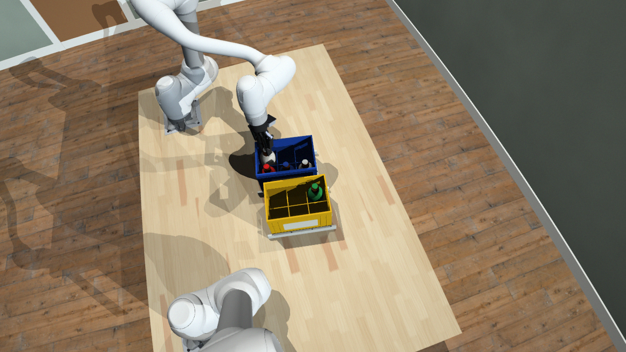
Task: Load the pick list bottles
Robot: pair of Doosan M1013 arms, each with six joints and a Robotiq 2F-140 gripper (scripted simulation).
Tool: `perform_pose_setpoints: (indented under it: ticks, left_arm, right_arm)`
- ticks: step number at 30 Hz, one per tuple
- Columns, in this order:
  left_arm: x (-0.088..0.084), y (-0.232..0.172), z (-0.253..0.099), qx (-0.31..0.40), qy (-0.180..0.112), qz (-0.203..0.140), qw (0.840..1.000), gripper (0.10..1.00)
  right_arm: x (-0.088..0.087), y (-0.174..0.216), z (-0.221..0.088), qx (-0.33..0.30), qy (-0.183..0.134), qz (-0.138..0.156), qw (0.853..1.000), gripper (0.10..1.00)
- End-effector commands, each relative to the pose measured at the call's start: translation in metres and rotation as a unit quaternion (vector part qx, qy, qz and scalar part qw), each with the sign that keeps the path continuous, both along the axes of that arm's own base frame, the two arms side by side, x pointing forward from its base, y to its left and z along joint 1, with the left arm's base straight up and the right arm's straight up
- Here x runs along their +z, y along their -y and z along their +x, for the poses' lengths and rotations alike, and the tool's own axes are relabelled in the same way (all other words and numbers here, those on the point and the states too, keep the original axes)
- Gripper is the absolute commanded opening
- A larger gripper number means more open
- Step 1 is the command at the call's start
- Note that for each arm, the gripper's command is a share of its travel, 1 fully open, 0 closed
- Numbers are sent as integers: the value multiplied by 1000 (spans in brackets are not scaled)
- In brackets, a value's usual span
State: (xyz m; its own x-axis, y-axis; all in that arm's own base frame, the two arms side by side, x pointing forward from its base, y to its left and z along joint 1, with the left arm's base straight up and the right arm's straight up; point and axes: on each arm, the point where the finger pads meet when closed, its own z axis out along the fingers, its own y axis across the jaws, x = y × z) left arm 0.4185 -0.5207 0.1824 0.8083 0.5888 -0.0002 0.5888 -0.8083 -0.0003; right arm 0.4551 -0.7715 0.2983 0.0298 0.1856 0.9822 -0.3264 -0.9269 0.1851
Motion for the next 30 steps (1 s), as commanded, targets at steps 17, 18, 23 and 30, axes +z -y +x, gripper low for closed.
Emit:
perform_pose_setpoints:
  ticks: [17,18,23,30]
  left_arm:
    - [-7,0,0,0,1,0,1000,99]
    - [-8,0,0,0,1,0,1000,99]
    - [-9,0,0,0,1,0,1000,99]
    - [-9,0,0,0,1,0,1000,99]
  right_arm:
    - [1,0,0,0,0,-1,1000,1000]
    - [1,0,0,0,0,-1,1000,1000]
    - [1,0,0,0,0,-1,1000,1000]
    - [1,0,0,0,0,-1,1000,1000]
